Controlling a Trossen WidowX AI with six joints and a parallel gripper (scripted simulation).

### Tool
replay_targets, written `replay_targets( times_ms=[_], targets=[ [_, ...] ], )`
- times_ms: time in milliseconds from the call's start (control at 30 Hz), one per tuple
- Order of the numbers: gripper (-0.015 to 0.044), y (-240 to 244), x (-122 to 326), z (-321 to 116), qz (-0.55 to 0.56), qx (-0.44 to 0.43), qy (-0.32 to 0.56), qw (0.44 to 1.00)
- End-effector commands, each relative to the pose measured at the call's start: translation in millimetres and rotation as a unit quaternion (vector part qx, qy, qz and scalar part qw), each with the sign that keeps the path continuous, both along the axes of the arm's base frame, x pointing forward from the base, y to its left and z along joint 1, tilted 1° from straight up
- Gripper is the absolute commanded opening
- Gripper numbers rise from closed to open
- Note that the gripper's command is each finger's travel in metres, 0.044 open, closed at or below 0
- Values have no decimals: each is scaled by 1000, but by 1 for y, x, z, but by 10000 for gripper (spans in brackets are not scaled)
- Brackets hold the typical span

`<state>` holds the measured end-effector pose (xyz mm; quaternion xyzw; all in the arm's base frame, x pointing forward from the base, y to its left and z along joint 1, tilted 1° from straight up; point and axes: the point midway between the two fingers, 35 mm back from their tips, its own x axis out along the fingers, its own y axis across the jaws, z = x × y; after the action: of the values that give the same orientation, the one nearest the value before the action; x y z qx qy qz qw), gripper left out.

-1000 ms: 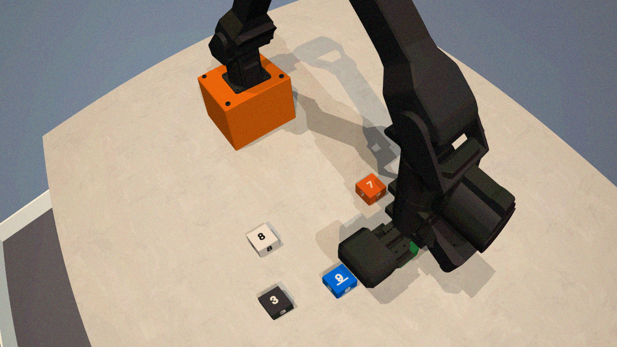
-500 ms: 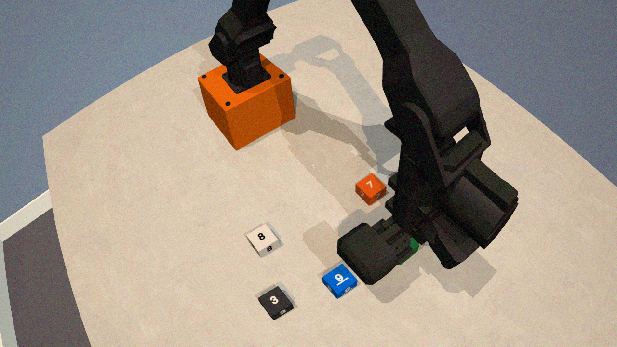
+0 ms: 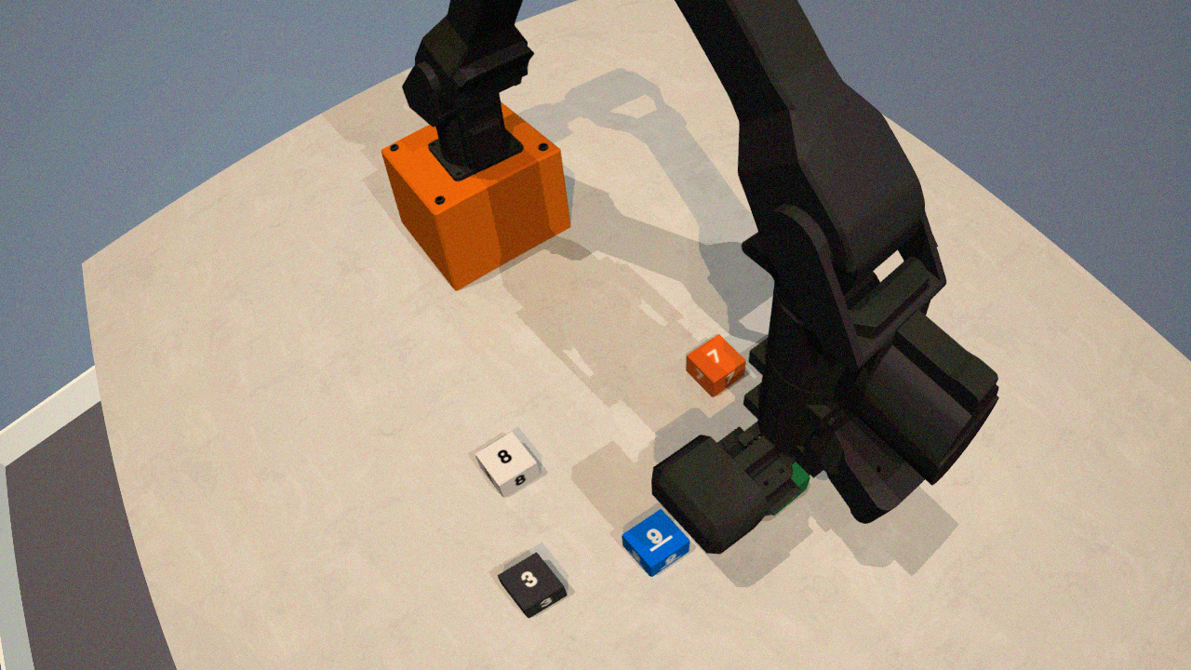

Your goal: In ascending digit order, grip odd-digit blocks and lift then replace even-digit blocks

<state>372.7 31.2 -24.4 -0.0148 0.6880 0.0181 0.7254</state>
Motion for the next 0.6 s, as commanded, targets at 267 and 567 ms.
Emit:
replay_targets(
  times_ms=[267, 567],
  targets=[
    [120, -1, -1, -10, -2, -2, 4, 1000],
    [251, -1, -1, -10, -2, -2, 4, 1000]
  ],
)
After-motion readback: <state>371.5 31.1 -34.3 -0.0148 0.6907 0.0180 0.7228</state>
